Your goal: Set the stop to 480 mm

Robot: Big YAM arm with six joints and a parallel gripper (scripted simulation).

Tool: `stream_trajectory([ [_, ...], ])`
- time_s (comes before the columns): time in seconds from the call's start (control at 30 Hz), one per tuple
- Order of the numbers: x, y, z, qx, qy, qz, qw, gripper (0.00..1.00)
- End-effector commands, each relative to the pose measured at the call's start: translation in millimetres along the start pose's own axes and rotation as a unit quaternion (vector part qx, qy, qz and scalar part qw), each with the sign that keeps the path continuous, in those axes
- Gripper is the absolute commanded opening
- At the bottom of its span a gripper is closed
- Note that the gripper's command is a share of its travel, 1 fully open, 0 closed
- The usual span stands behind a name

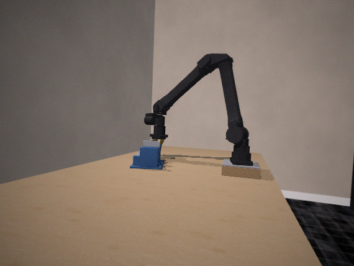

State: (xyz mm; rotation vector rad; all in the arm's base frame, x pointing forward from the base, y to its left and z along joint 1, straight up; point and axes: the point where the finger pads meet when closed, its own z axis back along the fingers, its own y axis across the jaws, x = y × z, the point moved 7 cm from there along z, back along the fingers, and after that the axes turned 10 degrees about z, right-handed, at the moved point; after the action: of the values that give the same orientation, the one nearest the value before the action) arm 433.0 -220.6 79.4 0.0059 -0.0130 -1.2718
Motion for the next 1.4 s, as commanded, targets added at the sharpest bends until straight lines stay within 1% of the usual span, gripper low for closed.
stream_trajectory([
  [0.0, 12.3, 18.5, 4.5, 0.012, -0.018, -0.002, 1.0, 0.06],
  [0.1, 13.4, 26.8, 2.3, 0.016, -0.02, 0.0, 1.0, 0.06],
  [0.3, 14.1, 32.4, -2.3, 0.016, -0.019, 0.0, 1.0, 0.06],
  [0.37, 15.8, 31.3, -3.2, 0.016, -0.019, -0.003, 1.0, 0.06],
  [0.4, 12.3, 25.3, -8.6, 0.009, -0.013, -0.003, 1.0, 0.06],
  [0.43, 12.4, 24.3, -8.9, 0.008, -0.012, -0.003, 1.0, 0.06],
  [0.5, 15.5, 31.5, -3.2, 0.013, -0.017, -0.002, 1.0, 0.06],
  [0.6, 12.9, 36.9, -3.9, 0.009, -0.013, 0.0, 1.0, 0.06],
  [0.67, 14.2, 42.3, -4.5, 0.011, -0.014, 0.0, 1.0, 0.06],
  [0.8, 14.6, 46.6, -5.1, 0.011, -0.014, 0.0, 1.0, 0.06],
  [0.87, 16.0, 50.7, -5.4, 0.015, -0.017, 0.0, 1.0, 0.06],
  [1.0, 16.1, 51.8, -5.5, 0.015, -0.016, 0.0, 1.0, 0.06],
  [1.13, 14.7, 53.1, -4.2, 0.009, -0.011, 0.0, 1.0, 0.06],
  [1.23, 16.4, 60.0, -1.6, 0.012, -0.013, 0.0, 1.0, 0.06],
  [1.3, 16.4, 60.0, -1.6, 0.012, -0.013, 0.0, 1.0, 0.06],
  [1.33, 18.3, 64.1, -0.6, 0.018, -0.017, 0.0, 1.0, 0.06],
  [1.37, 17.7, 64.9, 0.1, 0.016, -0.015, 0.0, 1.0, 0.06],
])
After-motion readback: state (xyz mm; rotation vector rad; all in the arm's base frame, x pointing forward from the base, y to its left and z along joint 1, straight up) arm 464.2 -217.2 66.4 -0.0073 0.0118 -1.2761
